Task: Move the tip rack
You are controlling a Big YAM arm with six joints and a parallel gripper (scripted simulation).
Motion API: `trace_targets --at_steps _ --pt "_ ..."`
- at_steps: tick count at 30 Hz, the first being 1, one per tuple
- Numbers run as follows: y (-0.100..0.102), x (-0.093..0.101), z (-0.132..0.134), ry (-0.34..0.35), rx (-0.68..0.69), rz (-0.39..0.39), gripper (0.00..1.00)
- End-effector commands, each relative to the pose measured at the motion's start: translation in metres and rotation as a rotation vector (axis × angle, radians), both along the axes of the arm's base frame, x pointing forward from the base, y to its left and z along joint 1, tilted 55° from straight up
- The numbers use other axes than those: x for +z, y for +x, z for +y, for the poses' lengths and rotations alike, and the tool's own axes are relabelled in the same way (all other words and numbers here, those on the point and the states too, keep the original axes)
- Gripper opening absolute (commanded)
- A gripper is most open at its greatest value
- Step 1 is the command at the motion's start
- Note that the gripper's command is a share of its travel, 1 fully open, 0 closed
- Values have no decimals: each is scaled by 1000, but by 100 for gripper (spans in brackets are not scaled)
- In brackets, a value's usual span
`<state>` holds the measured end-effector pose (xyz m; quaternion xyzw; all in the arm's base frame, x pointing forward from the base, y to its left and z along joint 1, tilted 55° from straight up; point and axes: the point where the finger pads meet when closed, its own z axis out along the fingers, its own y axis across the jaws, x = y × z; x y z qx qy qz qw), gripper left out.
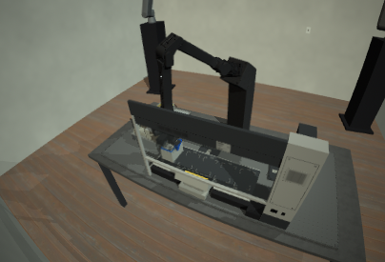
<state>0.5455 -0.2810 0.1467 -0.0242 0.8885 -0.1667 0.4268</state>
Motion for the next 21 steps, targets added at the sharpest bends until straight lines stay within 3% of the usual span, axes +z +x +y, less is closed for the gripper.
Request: trace_targets --at_steps 1,14,16,21 --pt "8 0 5 7 4 -11 100" --pt "8 0 5 7 4 -11 100" --pt "-2 16 7 1 1 -23 100" --pt "-11 20 5 0 -5 -19 100"
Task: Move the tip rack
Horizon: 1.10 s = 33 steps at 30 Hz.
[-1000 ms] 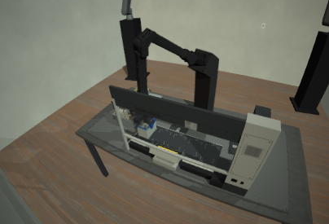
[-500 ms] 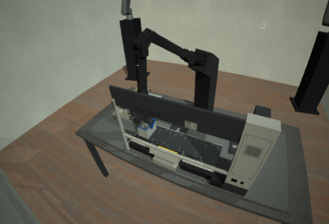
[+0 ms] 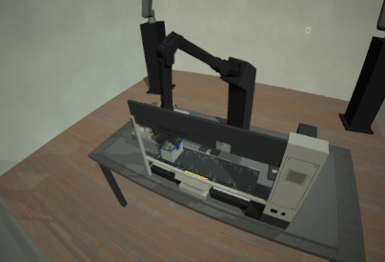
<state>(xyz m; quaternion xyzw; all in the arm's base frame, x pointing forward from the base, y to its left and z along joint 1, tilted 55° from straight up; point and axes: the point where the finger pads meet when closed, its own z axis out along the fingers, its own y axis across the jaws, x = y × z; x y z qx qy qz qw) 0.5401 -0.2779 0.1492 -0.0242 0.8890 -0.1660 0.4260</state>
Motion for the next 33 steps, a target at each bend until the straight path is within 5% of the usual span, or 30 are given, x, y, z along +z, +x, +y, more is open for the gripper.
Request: trace_targets --at_steps 1,9,10,11,24,27,33 --pt "-8 19 1 -2 -7 -21 100" --pt "-18 24 -1 -7 -12 -19 100" --pt "-19 13 -1 3 -12 0 100" --pt "-21 26 0 -8 -12 -18 100" --pt "-37 38 7 -15 -6 -16 100" --pt "-38 29 7 -6 -6 0 100" --pt "-46 45 10 -15 -6 -16 100"
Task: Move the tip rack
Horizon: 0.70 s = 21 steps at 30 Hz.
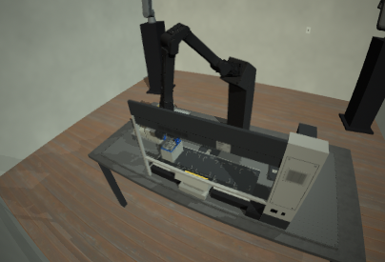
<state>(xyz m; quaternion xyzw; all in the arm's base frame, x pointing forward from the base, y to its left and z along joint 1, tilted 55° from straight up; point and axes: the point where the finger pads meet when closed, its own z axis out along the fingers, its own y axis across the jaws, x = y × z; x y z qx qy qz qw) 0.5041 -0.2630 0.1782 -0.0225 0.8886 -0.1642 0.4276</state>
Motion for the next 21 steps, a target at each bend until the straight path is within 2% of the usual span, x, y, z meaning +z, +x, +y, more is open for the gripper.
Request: trace_targets --at_steps 1,10,11,12,21 --pt "-12 17 -4 -20 -5 -13 100" --pt "-21 23 -1 -20 -5 -13 100" --pt "-21 16 -1 -13 -5 0 100" --pt "-23 25 0 -20 -5 -12 100" --pt "-35 34 4 -20 -5 -13 100"
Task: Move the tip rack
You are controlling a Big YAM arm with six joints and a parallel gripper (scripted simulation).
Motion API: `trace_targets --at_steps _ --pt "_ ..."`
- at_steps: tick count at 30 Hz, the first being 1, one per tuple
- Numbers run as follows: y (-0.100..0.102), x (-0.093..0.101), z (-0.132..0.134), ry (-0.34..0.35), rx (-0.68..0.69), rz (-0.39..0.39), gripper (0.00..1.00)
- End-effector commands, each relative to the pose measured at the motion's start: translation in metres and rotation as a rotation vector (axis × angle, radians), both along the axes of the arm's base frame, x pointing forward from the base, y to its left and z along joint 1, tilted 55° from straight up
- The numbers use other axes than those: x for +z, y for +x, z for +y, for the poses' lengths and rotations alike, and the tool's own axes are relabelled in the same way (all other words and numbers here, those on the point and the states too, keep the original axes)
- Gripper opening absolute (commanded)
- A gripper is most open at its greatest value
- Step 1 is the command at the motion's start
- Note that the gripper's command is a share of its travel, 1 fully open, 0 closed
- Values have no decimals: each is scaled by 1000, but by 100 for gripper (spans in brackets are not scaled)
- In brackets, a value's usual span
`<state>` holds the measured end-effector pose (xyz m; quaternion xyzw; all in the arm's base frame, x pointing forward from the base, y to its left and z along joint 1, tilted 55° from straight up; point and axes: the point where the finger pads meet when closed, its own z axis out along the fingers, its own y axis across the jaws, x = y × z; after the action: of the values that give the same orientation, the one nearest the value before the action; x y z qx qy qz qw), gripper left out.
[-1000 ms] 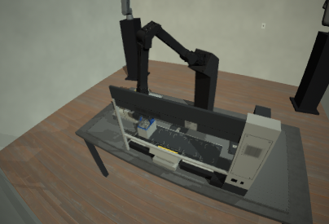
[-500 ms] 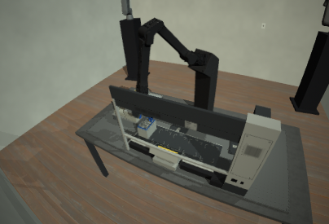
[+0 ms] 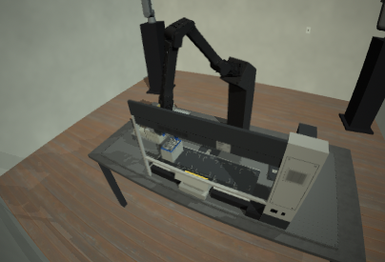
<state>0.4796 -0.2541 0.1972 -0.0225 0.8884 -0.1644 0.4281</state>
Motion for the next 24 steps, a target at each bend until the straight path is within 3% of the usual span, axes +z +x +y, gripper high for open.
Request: trace_targets --at_steps 1,7,21,24 --pt "-11 15 -4 -20 -5 -12 100" --pt "-15 13 -3 -14 -5 -1 100" --pt "-34 32 5 -20 -5 -12 100" --pt "-34 27 4 -14 -5 -1 100"
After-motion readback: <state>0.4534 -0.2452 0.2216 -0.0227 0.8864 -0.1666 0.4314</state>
